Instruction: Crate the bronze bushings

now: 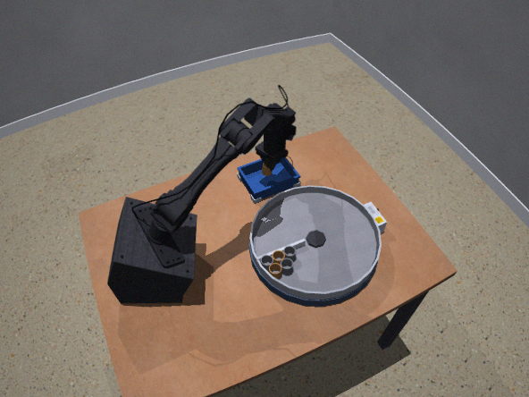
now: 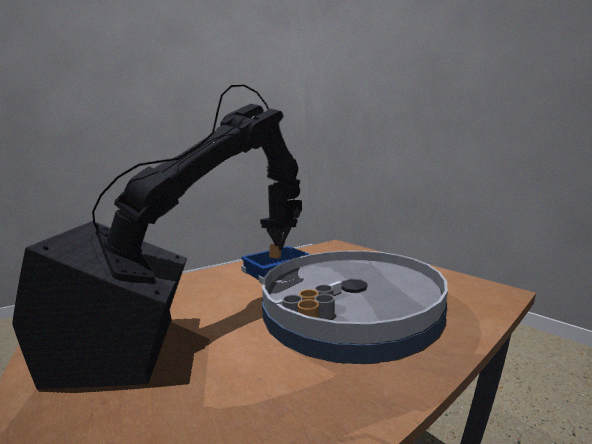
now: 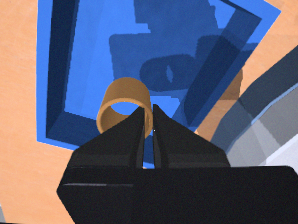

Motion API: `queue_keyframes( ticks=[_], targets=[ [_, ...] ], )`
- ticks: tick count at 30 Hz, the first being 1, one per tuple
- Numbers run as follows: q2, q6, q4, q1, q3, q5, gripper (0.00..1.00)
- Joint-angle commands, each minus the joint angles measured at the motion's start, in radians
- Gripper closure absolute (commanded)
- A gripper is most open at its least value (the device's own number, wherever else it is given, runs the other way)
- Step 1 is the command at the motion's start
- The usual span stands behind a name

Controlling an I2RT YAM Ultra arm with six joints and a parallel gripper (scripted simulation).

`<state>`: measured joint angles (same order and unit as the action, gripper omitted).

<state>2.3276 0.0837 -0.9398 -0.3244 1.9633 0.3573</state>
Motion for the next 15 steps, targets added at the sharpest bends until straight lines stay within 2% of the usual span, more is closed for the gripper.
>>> queue_keyframes(
  ticks=[1, 10, 15],
  targets=[
    [-0.035, -0.009, 0.005, -0.012, 0.040, 0.001, 1.00],
    [-0.032, -0.011, 0.019, -0.008, 0.039, 0.001, 1.00],
    [0.010, -0.015, 0.029, 0.001, 0.043, -0.003, 1.00]
  ],
)
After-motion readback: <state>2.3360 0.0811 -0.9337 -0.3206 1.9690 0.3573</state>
